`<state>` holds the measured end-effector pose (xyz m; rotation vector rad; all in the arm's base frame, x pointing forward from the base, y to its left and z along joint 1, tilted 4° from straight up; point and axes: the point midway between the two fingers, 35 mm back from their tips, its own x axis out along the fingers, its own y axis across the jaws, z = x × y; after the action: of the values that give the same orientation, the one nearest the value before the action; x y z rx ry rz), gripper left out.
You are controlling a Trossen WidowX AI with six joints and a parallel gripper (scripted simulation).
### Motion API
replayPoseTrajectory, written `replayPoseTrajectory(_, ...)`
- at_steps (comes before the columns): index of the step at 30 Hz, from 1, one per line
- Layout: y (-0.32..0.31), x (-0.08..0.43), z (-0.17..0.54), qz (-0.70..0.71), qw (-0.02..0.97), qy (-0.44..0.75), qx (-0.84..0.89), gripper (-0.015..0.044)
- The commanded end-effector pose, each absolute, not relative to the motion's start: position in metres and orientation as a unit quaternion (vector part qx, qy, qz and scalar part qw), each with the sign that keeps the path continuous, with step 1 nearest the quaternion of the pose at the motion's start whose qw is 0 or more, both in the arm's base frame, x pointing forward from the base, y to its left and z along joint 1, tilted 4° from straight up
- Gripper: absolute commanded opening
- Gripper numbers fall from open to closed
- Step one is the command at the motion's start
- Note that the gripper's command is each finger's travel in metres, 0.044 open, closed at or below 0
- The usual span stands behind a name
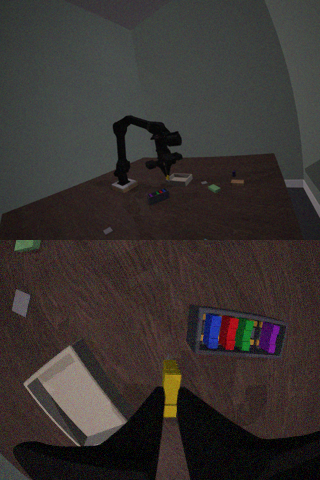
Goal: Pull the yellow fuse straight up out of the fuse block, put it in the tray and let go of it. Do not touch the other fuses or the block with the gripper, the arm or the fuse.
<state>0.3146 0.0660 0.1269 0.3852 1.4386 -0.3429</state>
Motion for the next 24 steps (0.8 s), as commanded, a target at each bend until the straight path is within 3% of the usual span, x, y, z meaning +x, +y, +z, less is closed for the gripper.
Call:
replayPoseTrajectory(1, 0.093, 0.315, 0.128, -0.156, 0.722, 0.65, 0.175, 0.0)
replayPoseTrajectory(18, 0.189, 0.295, 0.127, -0.153, 0.722, 0.651, 0.179, 0.0)
replayPoseTrajectory(24, 0.192, 0.294, 0.126, -0.153, 0.722, 0.651, 0.179, 0.0)
